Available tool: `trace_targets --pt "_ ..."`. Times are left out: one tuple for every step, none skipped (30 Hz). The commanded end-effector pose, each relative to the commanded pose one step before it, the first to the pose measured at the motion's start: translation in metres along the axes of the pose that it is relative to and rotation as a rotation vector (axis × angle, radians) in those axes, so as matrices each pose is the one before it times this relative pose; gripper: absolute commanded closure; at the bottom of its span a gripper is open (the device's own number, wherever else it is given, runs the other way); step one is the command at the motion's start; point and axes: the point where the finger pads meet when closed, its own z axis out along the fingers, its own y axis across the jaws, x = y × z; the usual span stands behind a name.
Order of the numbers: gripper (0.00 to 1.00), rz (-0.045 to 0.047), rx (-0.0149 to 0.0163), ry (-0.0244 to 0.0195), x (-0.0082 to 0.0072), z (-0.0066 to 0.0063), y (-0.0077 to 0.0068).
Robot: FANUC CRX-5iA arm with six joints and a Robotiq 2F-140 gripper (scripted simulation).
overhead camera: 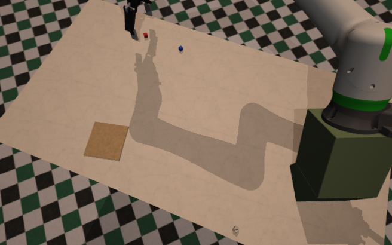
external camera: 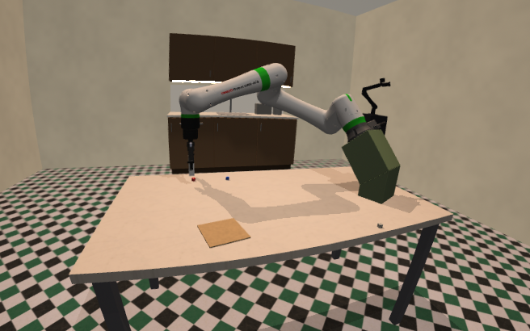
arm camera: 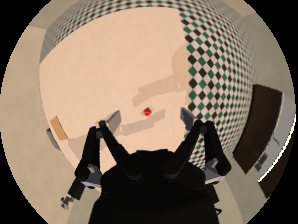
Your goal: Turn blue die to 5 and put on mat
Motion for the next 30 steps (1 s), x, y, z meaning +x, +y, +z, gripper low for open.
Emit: trace_targets --pt "0.00 -0.00003 -0.00014 0.00057 -0.00254 -0.00026 -0.00016" --pt "0.00 0.00000 0.00000 0.00000 -0.00197 0.00000 -0.00008" --pt "0.00 0.00000 -0.00001 0.00000 -0.00250 0.00000 -0.00010" --pt "0.00 0.00000 0.00000 0.00000 -0.00308 0.00000 -0.00013" --pt "0.00 0.00000 0.00001 0.00000 -0.00368 0.00000 -0.00016" --pt "0.00 0.00000 0.00000 0.00000 -0.00431 0.00000 -0.00018" --pt "0.00 0.00000 0.00000 0.00000 -0.00495 0.00000 -0.00021" --pt "0.00 0.00000 0.00000 0.00000 0.00000 0.00000 0.00000" --pt "0.00 0.00000 0.00000 0.00000 0.00000 0.00000 0.00000" --pt "0.00 0.00000 0.00000 0.00000 -0.00560 0.00000 -0.00023" --pt "0.00 0.00000 -0.00001 0.00000 -0.00625 0.00000 -0.00025" --pt "0.00 0.00000 0.00000 0.00000 -0.00687 0.00000 -0.00029" --pt "0.00 0.00000 0.00000 0.00000 -0.00746 0.00000 -0.00031" --pt "0.00 0.00000 0.00001 0.00000 -0.00799 0.00000 -0.00033" --pt "0.00 0.00000 -0.00001 0.00000 -0.00846 0.00000 -0.00035" --pt "0.00 0.00000 0.00000 0.00000 -0.00885 0.00000 -0.00037" --pt "0.00 0.00000 0.00000 0.00000 -0.00914 0.00000 -0.00038" --pt "0.00 0.00000 0.00000 0.00000 -0.00932 0.00000 -0.00039" --pt "0.00 0.00000 0.00000 0.00000 -0.00938 0.00000 -0.00039" --pt "0.00 0.00000 0.00000 0.00000 -0.00931 0.00000 -0.00039" --pt "0.00 0.00000 0.00000 0.00000 -0.00911 0.00000 -0.00038" --pt "0.00 0.00000 0.00000 0.00000 -0.00878 0.00000 -0.00036" --pt "0.00 0.00000 0.00000 0.00000 -0.00833 0.00000 -0.00034" --pt "0.00 0.00000 0.00001 0.00000 -0.00775 0.00000 -0.00033" --pt "0.00 0.00000 0.00000 0.00000 0.00000 0.00000 0.00000" --pt "0.00 0.00000 0.00000 0.00000 0.00000 0.00000 0.00000" --pt "0.00 0.00000 -0.00001 0.00000 -0.00707 0.00000 -0.00029" --pt "0.00 0.00000 0.00000 0.00000 -0.00631 0.00000 -0.00026" --pt "0.00 0.00000 0.00000 0.00000 -0.00548 0.00000 -0.00023" --pt "0.00 0.00000 0.00000 0.00000 -0.00460 0.00000 -0.00019"
